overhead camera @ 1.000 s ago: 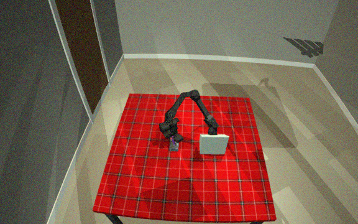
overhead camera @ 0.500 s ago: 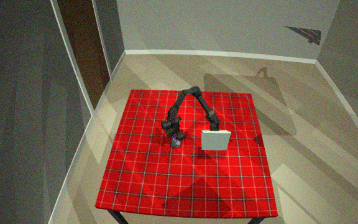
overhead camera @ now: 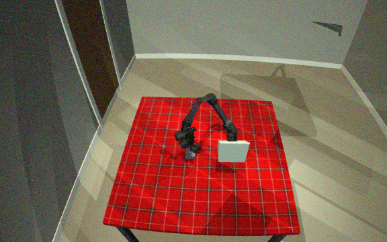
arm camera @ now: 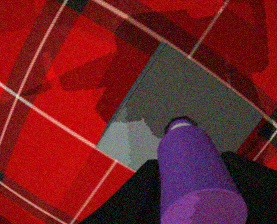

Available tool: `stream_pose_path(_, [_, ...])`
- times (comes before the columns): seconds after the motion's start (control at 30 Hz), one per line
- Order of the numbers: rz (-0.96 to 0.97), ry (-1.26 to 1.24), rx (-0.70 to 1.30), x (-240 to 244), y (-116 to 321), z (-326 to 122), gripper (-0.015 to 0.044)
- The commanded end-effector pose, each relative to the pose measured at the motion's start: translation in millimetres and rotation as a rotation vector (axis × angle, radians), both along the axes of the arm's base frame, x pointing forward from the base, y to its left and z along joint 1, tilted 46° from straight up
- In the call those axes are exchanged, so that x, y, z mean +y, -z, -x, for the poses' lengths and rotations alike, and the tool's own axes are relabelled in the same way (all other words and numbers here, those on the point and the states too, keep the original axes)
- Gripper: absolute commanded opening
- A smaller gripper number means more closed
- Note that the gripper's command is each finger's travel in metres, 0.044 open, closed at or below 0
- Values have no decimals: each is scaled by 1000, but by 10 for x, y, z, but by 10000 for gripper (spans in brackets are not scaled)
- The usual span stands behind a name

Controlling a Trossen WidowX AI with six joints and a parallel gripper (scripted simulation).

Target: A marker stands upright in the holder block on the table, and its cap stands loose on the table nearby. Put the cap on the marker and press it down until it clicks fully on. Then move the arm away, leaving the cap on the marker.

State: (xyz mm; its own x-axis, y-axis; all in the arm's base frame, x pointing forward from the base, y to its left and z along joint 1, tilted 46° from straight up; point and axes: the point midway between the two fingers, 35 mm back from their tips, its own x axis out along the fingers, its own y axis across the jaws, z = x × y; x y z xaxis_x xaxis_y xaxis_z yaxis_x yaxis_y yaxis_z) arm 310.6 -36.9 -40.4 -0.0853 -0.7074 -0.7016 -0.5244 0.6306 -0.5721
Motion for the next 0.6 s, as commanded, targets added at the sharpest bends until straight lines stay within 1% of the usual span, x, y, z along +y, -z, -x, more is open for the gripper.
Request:
stream_pose_path(0.0, [0, 0, 0, 0, 0, 0, 26])
stream_pose_path(0.5, [0, 0, 0, 0, 0, 0, 420])
stream_pose_path(0.53, [0, 0, 0, 0, 0, 0, 440])
stream_pose_path(0.57, [0, 0, 0, 0, 0, 0, 440])
